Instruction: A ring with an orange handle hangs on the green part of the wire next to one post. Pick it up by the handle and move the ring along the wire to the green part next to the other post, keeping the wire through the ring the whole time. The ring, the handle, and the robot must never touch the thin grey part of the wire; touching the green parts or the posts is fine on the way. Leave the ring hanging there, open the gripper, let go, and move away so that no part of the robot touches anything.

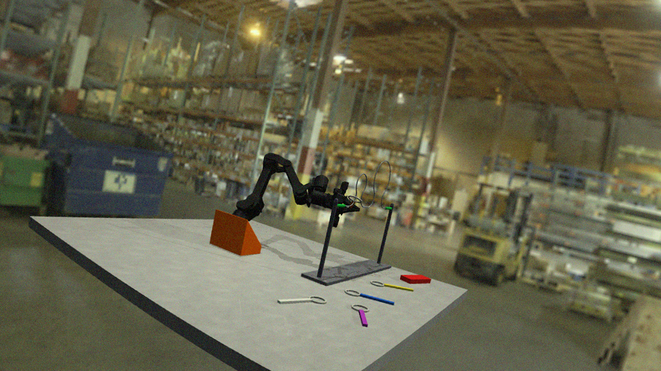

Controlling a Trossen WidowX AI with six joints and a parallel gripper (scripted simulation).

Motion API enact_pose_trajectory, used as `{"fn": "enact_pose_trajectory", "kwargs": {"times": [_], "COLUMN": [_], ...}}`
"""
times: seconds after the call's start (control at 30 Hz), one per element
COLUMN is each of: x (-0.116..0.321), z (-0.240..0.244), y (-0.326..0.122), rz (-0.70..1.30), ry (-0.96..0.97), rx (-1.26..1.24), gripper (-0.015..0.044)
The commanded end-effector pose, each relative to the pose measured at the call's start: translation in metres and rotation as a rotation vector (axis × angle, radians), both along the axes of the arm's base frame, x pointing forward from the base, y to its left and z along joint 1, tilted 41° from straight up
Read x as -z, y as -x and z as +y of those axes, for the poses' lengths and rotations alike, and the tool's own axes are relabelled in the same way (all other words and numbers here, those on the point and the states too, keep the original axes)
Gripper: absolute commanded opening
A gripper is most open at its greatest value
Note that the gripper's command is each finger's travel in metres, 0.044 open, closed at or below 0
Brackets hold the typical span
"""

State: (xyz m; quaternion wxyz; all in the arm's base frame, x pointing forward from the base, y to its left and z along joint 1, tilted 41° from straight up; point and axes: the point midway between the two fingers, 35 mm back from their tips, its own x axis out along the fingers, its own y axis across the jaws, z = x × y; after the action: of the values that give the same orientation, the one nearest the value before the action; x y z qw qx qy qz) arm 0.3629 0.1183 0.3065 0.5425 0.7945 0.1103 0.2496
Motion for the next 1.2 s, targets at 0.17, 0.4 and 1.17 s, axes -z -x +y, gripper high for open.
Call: {"fn": "enact_pose_trajectory", "kwargs": {"times": [0.17, 0.4, 1.17], "x": [0.034, 0.059, 0.133], "z": [0.013, 0.014, -0.006], "y": [-0.007, -0.007, -0.008], "rz": [0.016, 0.005, -0.033], "ry": [0.209, 0.361, 0.839], "rx": [0.066, 0.067, 0.067], "gripper": [-0.015, -0.015, -0.015]}}
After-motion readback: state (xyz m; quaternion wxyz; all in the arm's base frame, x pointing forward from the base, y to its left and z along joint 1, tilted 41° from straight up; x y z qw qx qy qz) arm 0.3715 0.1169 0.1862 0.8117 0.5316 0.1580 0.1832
